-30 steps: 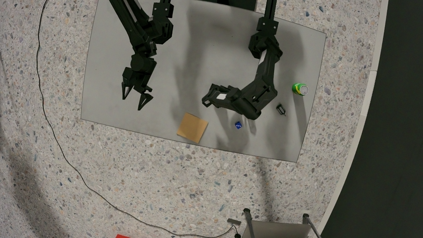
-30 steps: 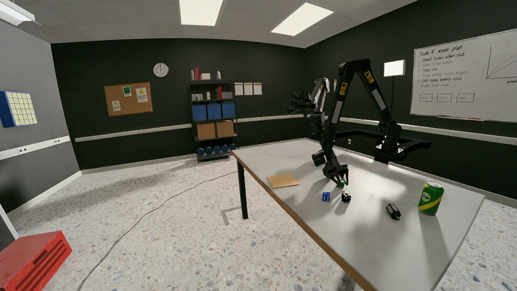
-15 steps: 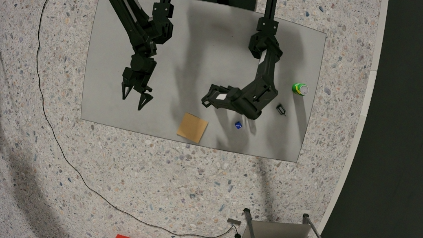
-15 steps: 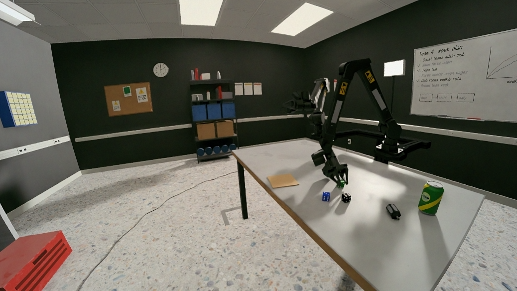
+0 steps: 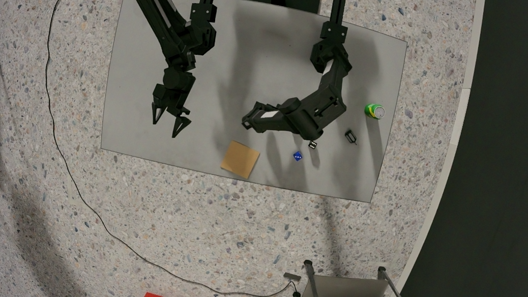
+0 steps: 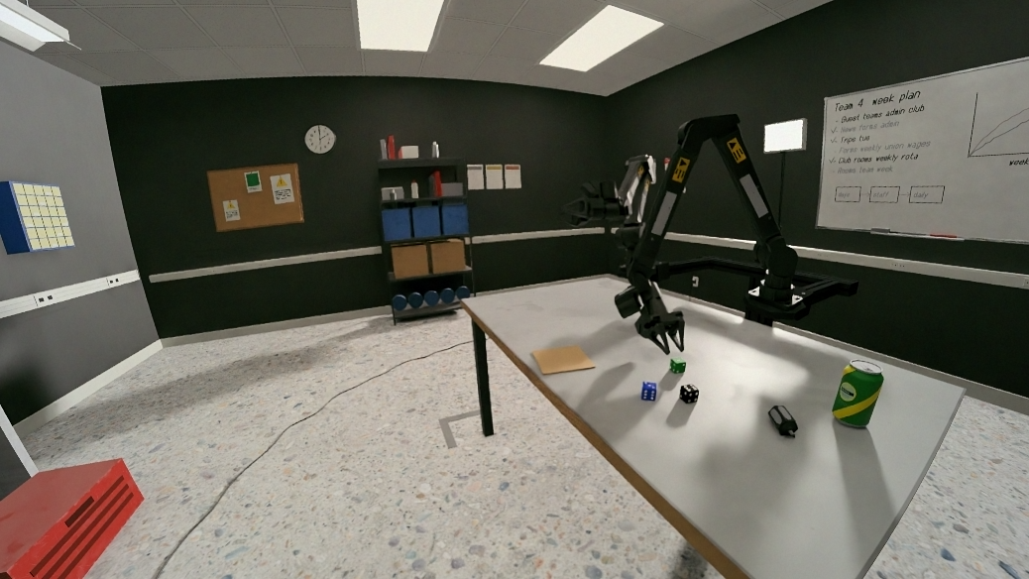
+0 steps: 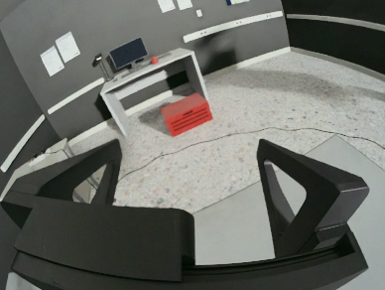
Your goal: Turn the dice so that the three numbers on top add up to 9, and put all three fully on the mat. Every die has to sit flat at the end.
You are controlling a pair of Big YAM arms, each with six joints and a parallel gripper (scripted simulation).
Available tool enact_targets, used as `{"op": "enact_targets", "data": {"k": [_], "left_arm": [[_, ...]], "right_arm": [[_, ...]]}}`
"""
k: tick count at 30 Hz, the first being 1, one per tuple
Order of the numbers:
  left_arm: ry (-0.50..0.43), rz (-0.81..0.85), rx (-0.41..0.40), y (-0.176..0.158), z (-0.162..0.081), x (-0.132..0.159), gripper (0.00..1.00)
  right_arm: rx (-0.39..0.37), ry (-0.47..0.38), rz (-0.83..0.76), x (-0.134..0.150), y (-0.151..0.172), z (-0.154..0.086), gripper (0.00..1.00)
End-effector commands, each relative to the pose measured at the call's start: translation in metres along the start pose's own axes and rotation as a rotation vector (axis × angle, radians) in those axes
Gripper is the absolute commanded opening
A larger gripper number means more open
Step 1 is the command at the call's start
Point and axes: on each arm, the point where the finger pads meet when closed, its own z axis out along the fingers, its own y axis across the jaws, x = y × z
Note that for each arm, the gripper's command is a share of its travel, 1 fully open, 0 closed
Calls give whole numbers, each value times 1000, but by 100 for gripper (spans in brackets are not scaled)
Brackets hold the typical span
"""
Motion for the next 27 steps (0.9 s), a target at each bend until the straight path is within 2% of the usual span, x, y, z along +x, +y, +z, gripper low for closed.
{"op": "enact_targets", "data": {"k": [1, 10, 27], "left_arm": [[14, -14, 20, -7, 2, 5, 45], [2, -23, -3, -3, -13, 12, 45], [-3, -30, -7, 0, -47, 50, 45]], "right_arm": [[-1, -5, 5, -3, 1, 1, 100], [-1, -5, 5, -3, 1, 1, 100], [-1, -5, 5, -3, 1, 1, 100]]}}
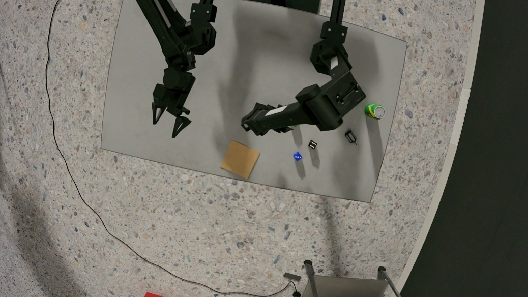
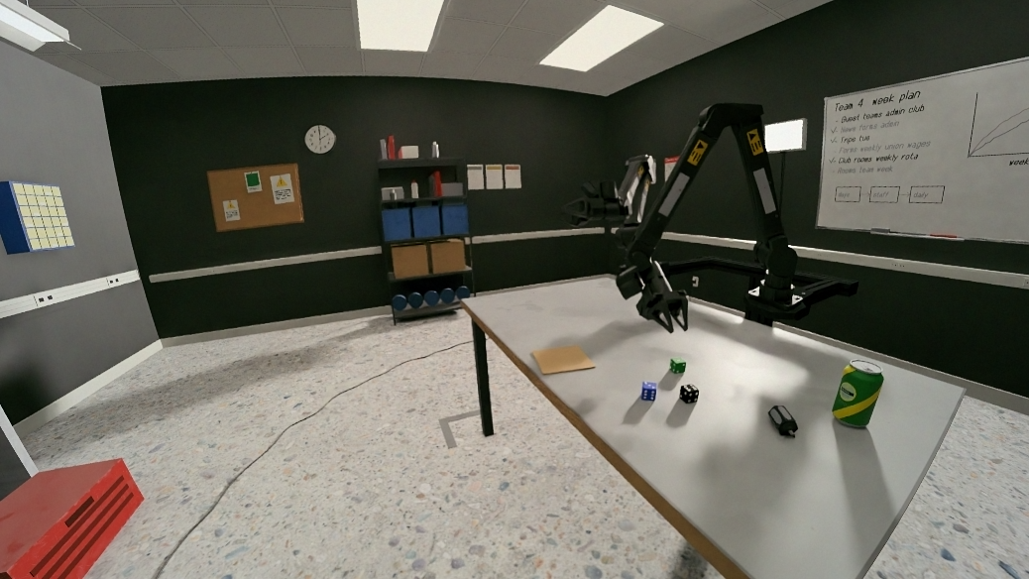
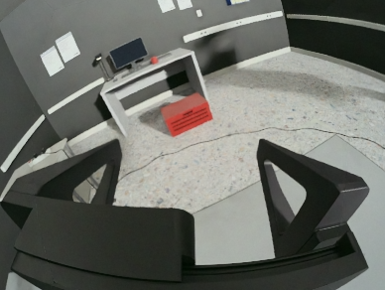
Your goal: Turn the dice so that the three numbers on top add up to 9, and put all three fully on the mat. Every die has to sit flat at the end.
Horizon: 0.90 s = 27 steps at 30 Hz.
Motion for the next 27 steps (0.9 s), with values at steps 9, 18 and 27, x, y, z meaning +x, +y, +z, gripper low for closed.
{"op": "enact_targets", "data": {"k": [9, 18, 27], "left_arm": [[-140, -10, 80, -6, 8, 10, 45], [-648, -11, 114, -8, 19, 25, 45], [-864, -17, -21, 2, 15, 39, 45]], "right_arm": [[-1, -5, 5, -3, 1, 1, 100], [-1, -5, 5, -3, 1, 1, 100], [-1, -5, 5, -3, 1, 1, 100]]}}
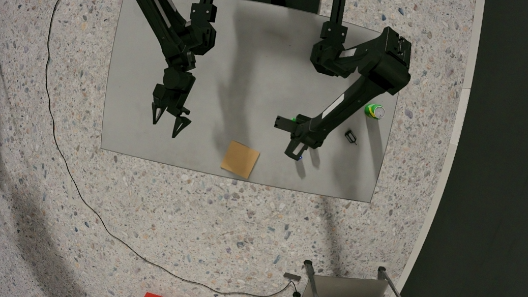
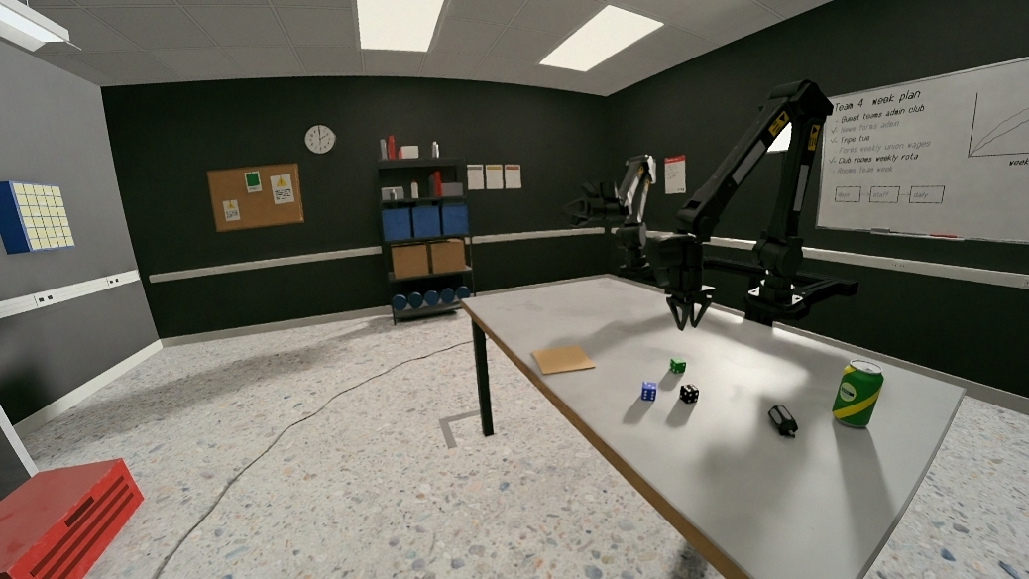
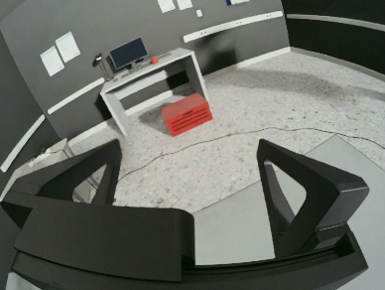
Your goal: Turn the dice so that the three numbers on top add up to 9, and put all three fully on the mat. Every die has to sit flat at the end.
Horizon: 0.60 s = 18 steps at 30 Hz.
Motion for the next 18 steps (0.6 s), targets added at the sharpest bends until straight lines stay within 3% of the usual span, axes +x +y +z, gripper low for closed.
{"op": "enact_targets", "data": {"k": [1, 2, 3, 18], "left_arm": [[-42, 87, -46, 7, -4, 8, 45], [-43, 87, -47, 7, -4, 8, 45], [-44, 85, -63, 15, -9, 8, 100], [-42, 60, -36, 13, -3, 6, 100]], "right_arm": [[-1, -5, 5, -3, 1, 1, 100], [-1, -5, 5, -3, 1, 1, 100], [-1, -5, 5, -3, 1, 1, 100], [-1, -5, 5, -3, 1, 1, 100]]}}
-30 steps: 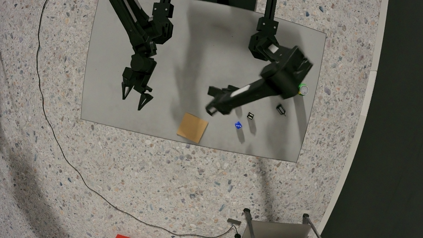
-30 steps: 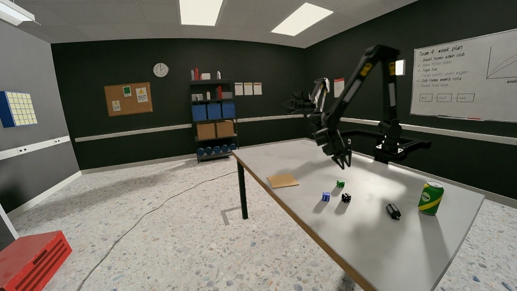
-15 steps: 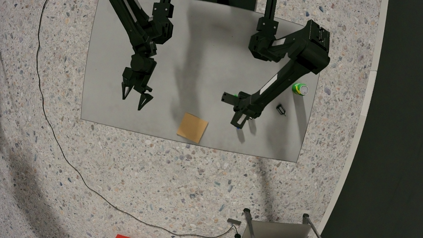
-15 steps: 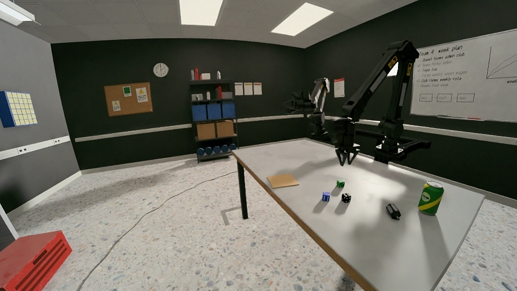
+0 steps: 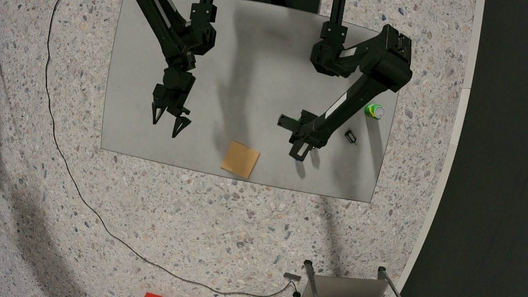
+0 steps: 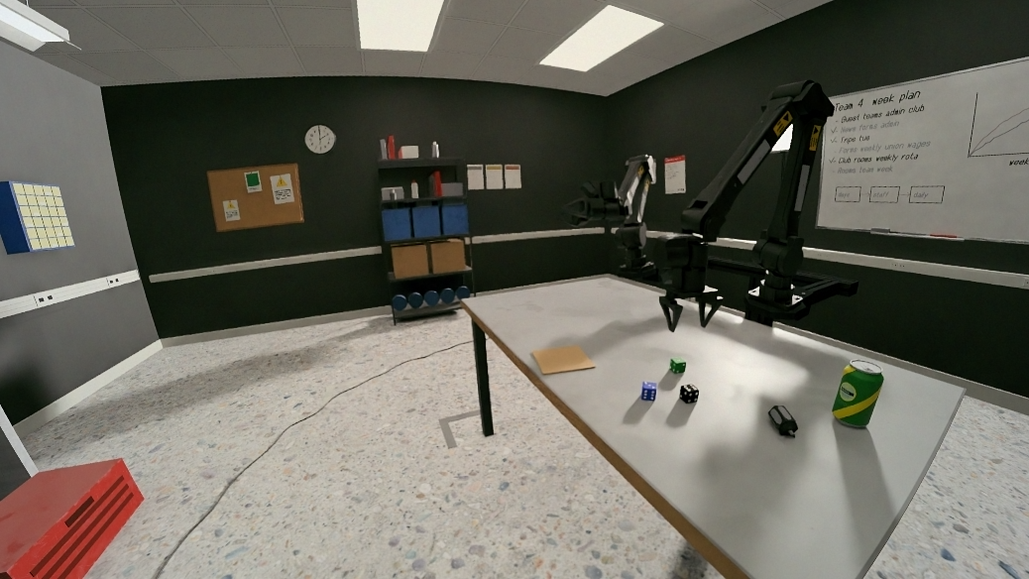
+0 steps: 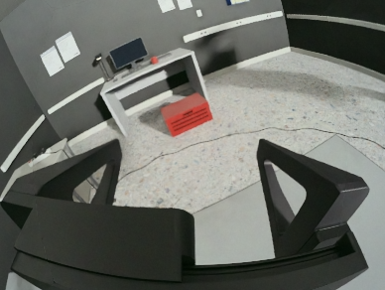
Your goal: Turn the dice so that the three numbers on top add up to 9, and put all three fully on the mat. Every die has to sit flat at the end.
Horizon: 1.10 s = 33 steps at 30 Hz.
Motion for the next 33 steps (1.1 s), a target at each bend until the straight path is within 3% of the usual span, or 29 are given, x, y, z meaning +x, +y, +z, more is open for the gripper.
{"op": "enact_targets", "data": {"k": [1, 13, 16, 28, 31, 33], "left_arm": [[-3, -34, -16, 11, -2, 2, 100], [-3, -296, -8, 6, 4, -6, 100], [-1, -452, -6, 5, 7, -7, 100], [-1, -847, -4, 5, 10, -9, 100], [0, -875, -2, 5, 10, -9, 100], [0, -992, -3, 4, 13, -10, 100]], "right_arm": [[-1, -5, 5, -3, 1, 1, 100], [-1, -5, 5, -3, 1, 1, 100], [-1, -5, 5, -3, 1, 1, 100], [-1, -5, 5, -3, 1, 1, 100], [-1, -5, 5, -3, 1, 1, 100], [-1, -5, 5, -3, 1, 1, 100]]}}
